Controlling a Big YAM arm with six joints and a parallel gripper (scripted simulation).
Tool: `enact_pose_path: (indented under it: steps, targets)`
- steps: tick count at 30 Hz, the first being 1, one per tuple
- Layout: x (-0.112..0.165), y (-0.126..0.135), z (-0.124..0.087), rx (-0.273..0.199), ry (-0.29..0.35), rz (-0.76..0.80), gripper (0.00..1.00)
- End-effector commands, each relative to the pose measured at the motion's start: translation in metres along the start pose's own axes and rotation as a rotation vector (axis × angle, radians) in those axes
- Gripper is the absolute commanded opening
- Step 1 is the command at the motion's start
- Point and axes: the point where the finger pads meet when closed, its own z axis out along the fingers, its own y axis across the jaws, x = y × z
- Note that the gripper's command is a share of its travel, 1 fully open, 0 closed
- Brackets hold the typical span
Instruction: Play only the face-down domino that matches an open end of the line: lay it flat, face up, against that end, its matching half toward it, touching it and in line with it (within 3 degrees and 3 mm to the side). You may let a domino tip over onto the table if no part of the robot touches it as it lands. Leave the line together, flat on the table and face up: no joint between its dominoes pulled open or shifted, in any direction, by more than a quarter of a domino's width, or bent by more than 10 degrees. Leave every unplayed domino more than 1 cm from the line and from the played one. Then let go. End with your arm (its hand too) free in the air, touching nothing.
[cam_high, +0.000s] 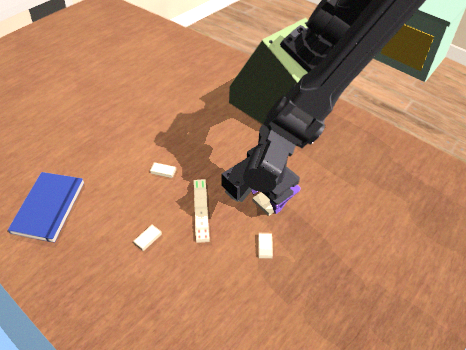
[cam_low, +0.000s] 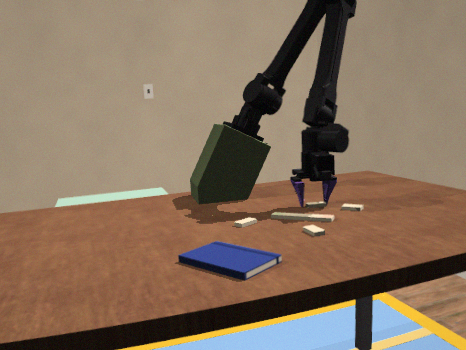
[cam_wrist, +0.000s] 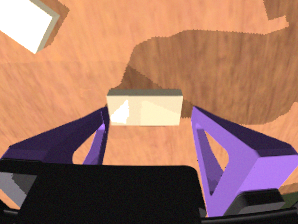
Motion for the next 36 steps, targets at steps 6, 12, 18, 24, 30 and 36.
enact_pose_path:
  steps: [6, 12, 18, 24, 30, 36]
  targets:
    - [-0.013, 0.009, 0.002, -0.009, -0.034, 0.002, 0.69]
    - [-0.013, 0.009, 0.002, -0.009, -0.034, 0.002, 0.69]
    - [-0.01, 0.006, 0.0, -0.008, -0.027, 0.004, 0.69]
    - [-0.019, 0.012, 0.002, -0.013, -0.048, 0.003, 0.69]
    - [-0.019, 0.012, 0.002, -0.013, -0.048, 0.003, 0.69]
    - [-0.015, 0.009, 0.0, -0.01, -0.039, 0.004, 0.69]
